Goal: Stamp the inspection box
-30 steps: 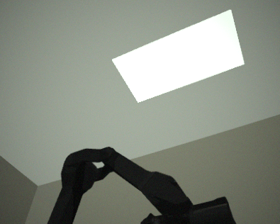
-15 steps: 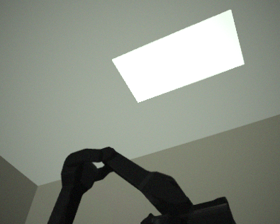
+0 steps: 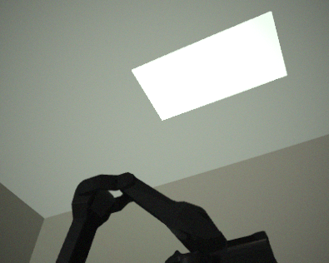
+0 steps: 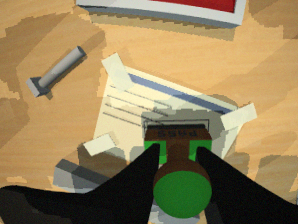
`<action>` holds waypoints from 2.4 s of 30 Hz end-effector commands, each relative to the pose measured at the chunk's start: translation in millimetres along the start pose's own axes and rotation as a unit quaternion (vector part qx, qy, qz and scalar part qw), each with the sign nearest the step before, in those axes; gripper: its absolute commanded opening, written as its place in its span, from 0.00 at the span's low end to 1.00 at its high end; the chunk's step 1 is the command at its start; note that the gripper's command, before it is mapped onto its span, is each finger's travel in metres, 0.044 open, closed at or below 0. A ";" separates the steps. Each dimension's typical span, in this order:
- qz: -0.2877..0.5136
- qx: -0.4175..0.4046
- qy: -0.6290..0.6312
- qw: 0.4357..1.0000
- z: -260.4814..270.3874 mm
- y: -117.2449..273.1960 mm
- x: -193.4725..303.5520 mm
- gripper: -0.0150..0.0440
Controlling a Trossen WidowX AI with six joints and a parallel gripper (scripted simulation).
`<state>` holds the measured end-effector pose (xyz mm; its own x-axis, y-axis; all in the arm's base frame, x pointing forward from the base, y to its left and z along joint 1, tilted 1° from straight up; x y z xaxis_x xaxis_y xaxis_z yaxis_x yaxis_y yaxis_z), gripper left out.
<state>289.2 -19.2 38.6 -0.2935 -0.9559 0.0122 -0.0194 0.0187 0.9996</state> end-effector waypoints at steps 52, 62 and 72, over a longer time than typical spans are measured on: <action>-0.003 0.002 0.002 1.000 -1.8 61.2 -0.8 0.25; -0.003 0.001 0.001 1.000 5.3 70.8 -6.3 0.25; -0.005 0.000 0.001 1.000 50.1 73.0 -38.8 0.25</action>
<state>261.5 23.5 110.0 -0.2897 -0.9571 0.0068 -0.0242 0.0144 0.9996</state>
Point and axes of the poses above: the point midway between the two fingers, 35 mm back from their tips, its own y axis back along the fingers, its own z axis across the jaws, x = y × z, the point moved 2 cm from there along y, back along the fingers, and after that the axes turned 6 degrees about -y, right-handed, at the moved point
